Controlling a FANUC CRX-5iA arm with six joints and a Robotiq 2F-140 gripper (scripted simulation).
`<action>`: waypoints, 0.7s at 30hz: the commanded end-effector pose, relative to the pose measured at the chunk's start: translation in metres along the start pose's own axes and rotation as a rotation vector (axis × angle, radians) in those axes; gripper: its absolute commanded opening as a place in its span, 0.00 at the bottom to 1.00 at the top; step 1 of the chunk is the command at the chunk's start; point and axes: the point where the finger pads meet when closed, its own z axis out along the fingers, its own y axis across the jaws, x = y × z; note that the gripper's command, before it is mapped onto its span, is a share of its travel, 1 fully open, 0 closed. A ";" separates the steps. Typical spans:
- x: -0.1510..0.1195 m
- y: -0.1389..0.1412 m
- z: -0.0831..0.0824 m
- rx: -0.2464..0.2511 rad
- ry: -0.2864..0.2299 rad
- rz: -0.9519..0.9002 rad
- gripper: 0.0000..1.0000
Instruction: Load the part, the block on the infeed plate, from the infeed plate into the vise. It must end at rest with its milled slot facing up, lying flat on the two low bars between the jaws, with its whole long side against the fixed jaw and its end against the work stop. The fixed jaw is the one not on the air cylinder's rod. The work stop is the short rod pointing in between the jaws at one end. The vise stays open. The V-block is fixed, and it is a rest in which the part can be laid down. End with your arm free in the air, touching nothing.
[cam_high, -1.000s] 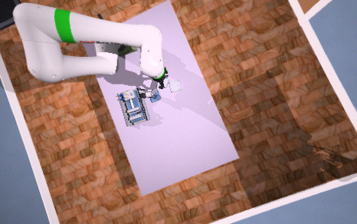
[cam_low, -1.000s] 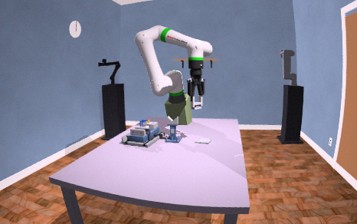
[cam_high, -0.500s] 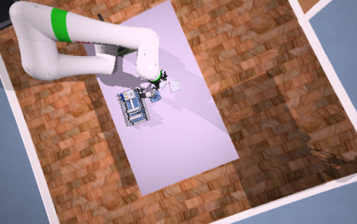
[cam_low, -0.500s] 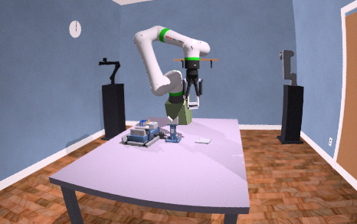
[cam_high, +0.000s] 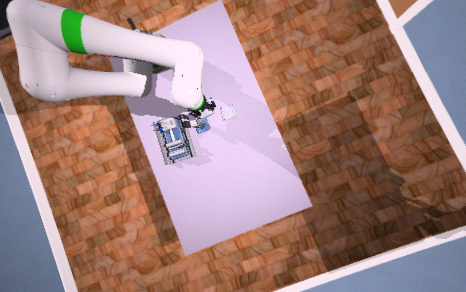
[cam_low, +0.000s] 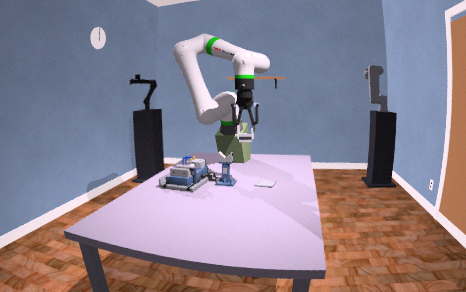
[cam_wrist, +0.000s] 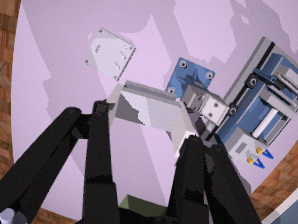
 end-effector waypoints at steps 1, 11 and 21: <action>0.000 0.007 0.000 -0.004 0.006 0.108 0.00; -0.001 0.028 0.000 -0.003 0.007 0.447 0.00; -0.002 0.044 0.000 -0.001 0.008 0.707 0.00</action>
